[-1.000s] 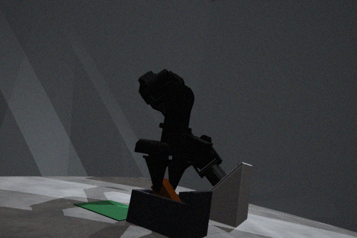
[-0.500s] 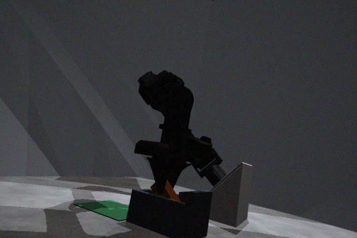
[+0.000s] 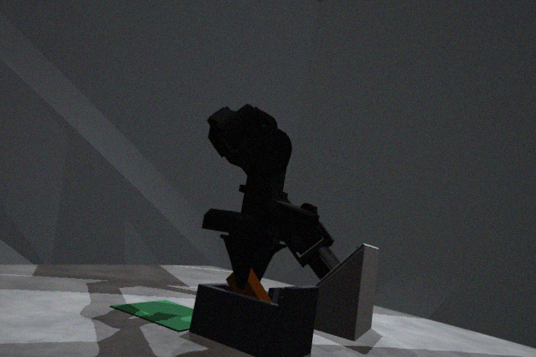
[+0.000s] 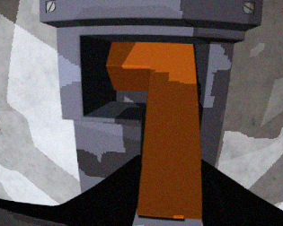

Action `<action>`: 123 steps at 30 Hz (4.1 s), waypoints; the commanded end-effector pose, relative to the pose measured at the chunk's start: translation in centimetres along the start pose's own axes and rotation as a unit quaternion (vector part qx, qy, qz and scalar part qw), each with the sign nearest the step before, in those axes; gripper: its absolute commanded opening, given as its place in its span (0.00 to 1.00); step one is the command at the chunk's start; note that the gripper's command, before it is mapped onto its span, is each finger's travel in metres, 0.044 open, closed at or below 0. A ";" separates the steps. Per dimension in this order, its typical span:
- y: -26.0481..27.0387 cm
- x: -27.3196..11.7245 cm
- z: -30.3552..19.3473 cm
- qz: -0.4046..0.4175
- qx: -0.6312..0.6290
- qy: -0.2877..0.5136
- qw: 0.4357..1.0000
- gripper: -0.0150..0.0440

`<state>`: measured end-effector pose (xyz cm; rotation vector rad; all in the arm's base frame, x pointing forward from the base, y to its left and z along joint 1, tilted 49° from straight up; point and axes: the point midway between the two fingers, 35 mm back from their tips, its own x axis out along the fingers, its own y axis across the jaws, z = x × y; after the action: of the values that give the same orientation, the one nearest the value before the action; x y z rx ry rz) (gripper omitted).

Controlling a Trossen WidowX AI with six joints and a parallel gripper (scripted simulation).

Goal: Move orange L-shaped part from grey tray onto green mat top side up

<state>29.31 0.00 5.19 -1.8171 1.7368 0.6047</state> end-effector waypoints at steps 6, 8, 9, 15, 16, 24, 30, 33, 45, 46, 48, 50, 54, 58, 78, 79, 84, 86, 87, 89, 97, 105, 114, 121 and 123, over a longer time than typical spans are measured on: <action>0.0 -1.3 0.0 0.000 0.001 0.000 1.000 0.25; 0.0 -1.6 0.0 0.000 0.001 0.000 1.000 0.25; 0.0 -1.7 0.0 0.000 0.001 0.000 1.000 0.25; 0.0 -2.7 0.0 0.000 0.000 0.001 1.000 0.25; 0.0 -2.8 0.0 0.000 0.000 0.001 1.000 0.25; 0.0 -4.1 0.0 0.000 0.000 0.000 1.000 0.25; 0.0 -5.0 0.0 0.000 0.000 0.000 1.000 0.25; 0.0 -5.5 0.0 0.000 0.000 0.000 1.000 0.25; 0.0 -7.3 0.0 0.001 0.000 0.000 1.000 0.25; 0.0 -7.5 0.0 0.001 0.000 0.000 1.000 0.25; 0.0 -7.8 0.0 0.001 0.000 0.000 1.000 0.25; 0.0 -8.1 0.0 0.001 0.000 0.000 1.000 0.25; 0.0 -8.1 0.0 0.001 0.000 0.000 1.000 0.25; 0.0 -8.5 0.0 0.001 0.000 0.000 1.000 0.25; 0.7 -8.2 -8.5 0.001 -0.001 0.002 1.000 0.25; 0.7 -8.2 -9.0 0.001 -0.001 0.002 1.000 0.25; 1.0 -8.2 -11.5 -0.005 -0.002 0.000 1.000 0.25; 1.1 -8.2 -12.4 -0.008 -0.002 -0.001 1.000 0.25; 1.2 -8.2 -12.9 -0.009 -0.002 -0.002 1.000 0.25; 1.3 -8.2 -13.9 -0.012 -0.002 -0.003 1.000 0.25; 1.6 -8.2 -16.6 -0.019 -0.002 -0.004 1.000 0.25; 1.6 -7.7 -16.6 -0.014 -0.001 -0.002 1.000 0.25; 1.5 -6.4 -16.6 -0.005 -0.001 0.002 1.000 0.25; 1.5 -5.4 -16.6 -0.002 -0.001 0.003 1.000 0.25; 1.5 -5.1 -16.6 -0.002 -0.001 0.003 1.000 0.25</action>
<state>26.66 -6.74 21.12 -1.8217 1.7307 0.6023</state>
